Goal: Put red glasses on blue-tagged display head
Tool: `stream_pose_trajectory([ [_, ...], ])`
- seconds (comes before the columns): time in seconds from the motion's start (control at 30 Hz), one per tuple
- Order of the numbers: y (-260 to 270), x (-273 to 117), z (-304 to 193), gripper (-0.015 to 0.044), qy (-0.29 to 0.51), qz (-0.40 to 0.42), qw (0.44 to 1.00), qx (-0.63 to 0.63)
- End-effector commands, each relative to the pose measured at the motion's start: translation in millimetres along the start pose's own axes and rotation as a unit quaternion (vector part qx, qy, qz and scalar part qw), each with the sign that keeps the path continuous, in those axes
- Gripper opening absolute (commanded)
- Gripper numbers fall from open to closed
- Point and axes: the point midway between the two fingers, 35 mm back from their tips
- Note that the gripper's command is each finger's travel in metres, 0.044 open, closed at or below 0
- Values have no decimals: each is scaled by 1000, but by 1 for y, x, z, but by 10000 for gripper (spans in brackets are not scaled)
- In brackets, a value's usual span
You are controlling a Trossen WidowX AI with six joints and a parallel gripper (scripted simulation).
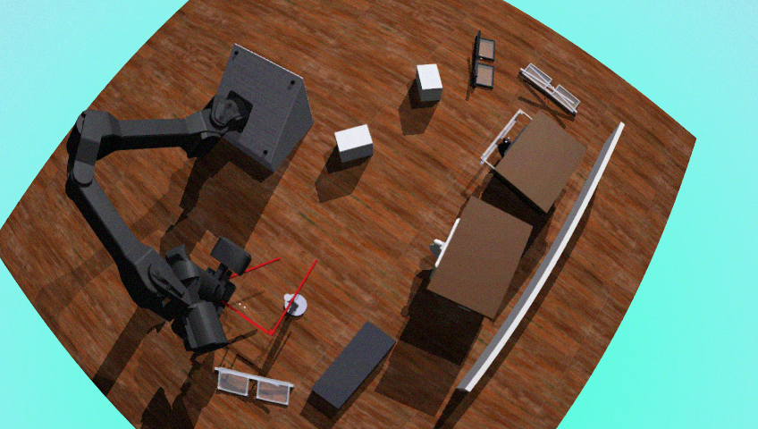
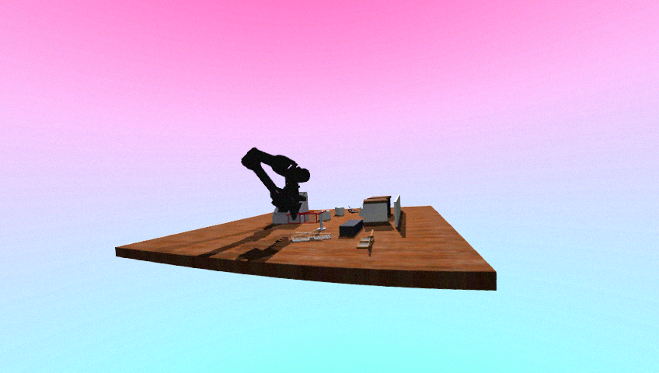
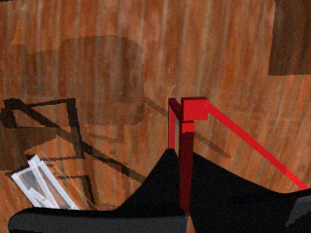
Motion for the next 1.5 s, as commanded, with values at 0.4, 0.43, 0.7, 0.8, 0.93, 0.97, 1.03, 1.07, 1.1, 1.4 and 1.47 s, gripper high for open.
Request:
stream_pose_trajectory([
  [0.4, -1, -5, -7, 0, 1, 0, 1000, 0],
  [0.43, -1, -8, -8, 0, 1, -1, 1000, 0],
  [0.7, -2, -43, -12, 0, 1, -3, 1000, 0],
  [0.8, -2, -57, -12, 0, 1, -2, 1000, 0],
  [0.93, -2, -60, -12, 0, 1, -2, 1000, -7],
  [0.97, -3, -60, -12, 0, 1, -2, 1000, -14],
  [1.03, -5, -60, -14, 0, 1, -2, 999, -37],
  [1.07, -6, -59, -15, 0, 1, -3, 999, -54],
  [1.1, -7, -59, -17, 0, 1, -3, 997, -73],
  [1.4, -21, -58, -29, 0, 2, -6, 967, -256],
  [1.47, -24, -58, -32, 0, 3, -6, 955, -296],
])
Point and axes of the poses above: the point midway between the two fingers, 35 mm back from their tips, its own x axis out along the fingers, its own y axis across the jaws, z = x × y, and after that the axes turned 11 degrees about x, right-handed
